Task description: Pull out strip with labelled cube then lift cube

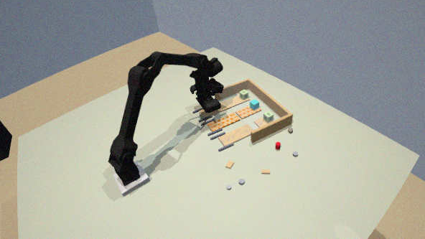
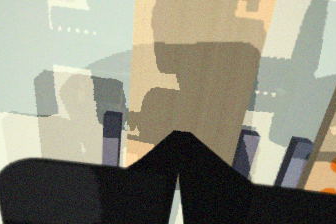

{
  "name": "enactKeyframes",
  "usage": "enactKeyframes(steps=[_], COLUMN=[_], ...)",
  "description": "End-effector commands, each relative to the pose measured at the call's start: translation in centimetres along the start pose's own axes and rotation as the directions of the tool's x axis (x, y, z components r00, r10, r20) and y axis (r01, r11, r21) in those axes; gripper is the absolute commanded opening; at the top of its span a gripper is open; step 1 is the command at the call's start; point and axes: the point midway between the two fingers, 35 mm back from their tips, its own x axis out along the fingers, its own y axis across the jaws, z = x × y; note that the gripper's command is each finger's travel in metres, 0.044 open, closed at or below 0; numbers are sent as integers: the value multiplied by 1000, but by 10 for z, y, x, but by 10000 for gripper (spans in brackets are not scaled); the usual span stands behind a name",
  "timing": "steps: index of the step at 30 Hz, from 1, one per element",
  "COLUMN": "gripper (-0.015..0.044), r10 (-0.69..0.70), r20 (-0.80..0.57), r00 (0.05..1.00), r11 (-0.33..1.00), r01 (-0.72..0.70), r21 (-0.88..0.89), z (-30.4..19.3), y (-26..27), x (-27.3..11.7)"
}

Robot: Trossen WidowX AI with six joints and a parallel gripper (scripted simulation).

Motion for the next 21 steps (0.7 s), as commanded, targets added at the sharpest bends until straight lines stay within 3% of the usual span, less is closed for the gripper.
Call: enactKeyframes(steps=[1,21], gripper=[0,0], r10=[-4,-4], r20=[3,3], r00=[1000,1000], r11=[1000,1000], r01=[4,4], r21=[3,3], z=[1,1], y=[0,0], x=[1,3])
